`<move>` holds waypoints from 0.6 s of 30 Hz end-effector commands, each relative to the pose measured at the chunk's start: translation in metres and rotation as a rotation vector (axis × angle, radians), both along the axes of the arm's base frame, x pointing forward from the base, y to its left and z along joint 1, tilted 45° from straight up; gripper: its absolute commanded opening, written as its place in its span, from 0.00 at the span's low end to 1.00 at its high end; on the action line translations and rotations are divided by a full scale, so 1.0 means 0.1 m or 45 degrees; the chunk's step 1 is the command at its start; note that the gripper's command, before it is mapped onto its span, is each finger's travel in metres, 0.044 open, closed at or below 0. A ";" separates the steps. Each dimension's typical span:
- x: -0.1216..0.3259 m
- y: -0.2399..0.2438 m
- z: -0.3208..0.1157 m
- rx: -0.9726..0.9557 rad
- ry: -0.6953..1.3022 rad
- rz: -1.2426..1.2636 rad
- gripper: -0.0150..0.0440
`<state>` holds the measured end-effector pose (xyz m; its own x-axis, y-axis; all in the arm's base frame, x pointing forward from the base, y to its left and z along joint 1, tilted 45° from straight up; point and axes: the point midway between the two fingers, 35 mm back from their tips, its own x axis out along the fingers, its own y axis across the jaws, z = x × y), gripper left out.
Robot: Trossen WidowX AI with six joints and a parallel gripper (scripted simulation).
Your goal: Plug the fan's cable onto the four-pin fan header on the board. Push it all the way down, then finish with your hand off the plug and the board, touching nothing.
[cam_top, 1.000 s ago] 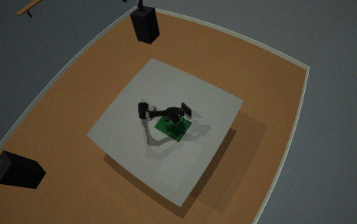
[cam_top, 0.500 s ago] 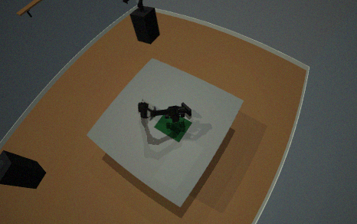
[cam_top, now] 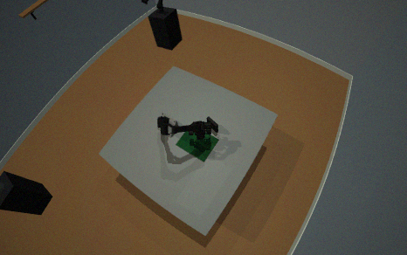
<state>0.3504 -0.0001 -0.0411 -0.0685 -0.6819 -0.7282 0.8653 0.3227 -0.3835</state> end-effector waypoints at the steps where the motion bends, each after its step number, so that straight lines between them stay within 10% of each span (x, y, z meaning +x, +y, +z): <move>1: -0.05 -0.09 -0.10 -0.011 0.024 0.000 0.25; 18: -0.06 -0.10 -0.09 -0.011 0.030 0.006 0.25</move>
<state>0.3458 -0.0089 -0.0501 -0.0829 -0.6848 -0.7240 0.8585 0.3198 -0.4008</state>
